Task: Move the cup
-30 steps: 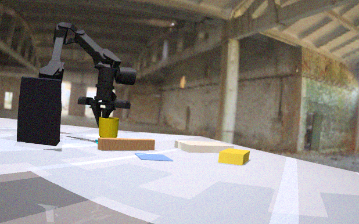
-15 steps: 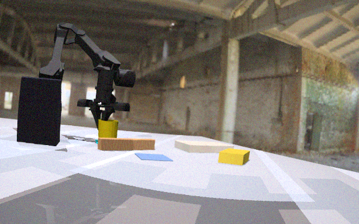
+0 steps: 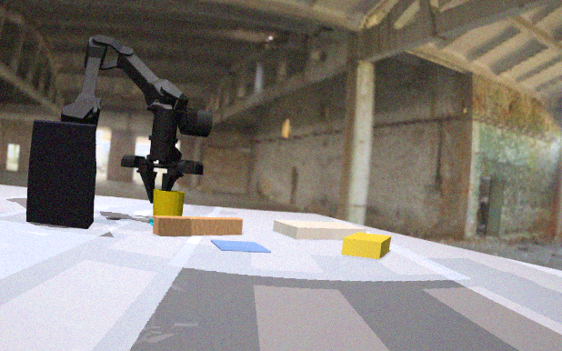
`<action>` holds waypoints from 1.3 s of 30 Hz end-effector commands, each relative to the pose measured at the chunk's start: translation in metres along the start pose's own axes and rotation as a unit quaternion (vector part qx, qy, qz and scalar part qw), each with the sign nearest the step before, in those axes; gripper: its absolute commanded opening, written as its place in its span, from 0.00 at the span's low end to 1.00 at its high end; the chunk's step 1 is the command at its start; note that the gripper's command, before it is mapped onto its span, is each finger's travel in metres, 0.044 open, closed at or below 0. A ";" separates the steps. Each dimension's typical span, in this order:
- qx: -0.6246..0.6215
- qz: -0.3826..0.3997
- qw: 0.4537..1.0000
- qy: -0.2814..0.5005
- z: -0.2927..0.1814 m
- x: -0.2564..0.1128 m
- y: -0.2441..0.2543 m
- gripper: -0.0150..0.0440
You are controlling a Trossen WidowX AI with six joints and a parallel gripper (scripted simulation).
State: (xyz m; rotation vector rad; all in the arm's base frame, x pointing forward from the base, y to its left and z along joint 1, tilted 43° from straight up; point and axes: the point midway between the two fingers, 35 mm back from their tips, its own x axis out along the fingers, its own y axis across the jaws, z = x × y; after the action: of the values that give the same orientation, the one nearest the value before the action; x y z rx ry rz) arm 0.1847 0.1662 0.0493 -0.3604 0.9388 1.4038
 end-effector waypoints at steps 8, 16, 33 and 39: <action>-0.001 -0.001 1.000 0.000 0.000 -0.004 -0.001 0.50; 0.000 -0.001 1.000 0.002 0.000 -0.014 -0.002 0.50; 0.001 -0.002 1.000 0.003 -0.002 -0.033 -0.002 0.50; 0.001 -0.001 1.000 0.003 -0.002 -0.040 -0.002 0.50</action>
State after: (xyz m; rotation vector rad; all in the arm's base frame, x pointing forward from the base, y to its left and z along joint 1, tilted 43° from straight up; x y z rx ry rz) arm 0.1883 0.1406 0.0707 -0.3632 0.9578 1.4021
